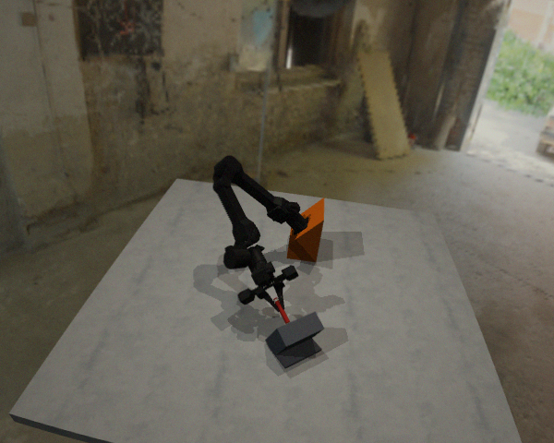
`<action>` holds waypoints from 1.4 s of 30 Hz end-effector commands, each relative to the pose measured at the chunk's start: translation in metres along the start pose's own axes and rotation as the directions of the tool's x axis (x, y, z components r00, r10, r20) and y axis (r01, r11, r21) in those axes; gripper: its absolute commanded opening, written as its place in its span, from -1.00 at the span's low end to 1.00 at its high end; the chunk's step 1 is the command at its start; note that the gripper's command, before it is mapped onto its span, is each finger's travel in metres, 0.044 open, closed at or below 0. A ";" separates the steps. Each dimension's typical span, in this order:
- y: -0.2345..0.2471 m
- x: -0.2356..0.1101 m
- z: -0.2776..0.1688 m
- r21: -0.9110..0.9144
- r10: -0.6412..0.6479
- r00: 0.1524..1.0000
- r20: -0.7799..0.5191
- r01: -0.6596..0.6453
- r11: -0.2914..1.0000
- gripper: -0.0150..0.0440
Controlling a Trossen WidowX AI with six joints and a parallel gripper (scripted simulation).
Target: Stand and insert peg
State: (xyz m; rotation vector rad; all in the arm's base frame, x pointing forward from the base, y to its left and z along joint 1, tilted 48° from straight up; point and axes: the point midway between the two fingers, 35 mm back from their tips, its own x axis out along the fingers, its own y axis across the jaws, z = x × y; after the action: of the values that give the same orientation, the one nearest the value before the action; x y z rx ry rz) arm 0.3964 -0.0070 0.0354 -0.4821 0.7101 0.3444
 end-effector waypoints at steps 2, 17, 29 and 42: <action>0.000 0.001 -0.001 -0.001 0.000 1.000 0.000 0.000 1.000 -0.49; 0.001 0.005 -0.003 0.000 0.000 1.000 0.000 0.000 1.000 -0.49; 0.001 0.010 -0.004 -0.001 0.000 1.000 0.000 0.000 1.000 -0.49; 0.001 0.015 -0.005 -0.001 0.000 1.000 0.000 0.000 1.000 -0.49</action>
State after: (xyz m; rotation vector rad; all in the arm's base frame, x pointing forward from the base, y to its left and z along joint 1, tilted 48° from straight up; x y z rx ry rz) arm 0.4039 -0.0066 0.0258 -0.4848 0.7028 0.3449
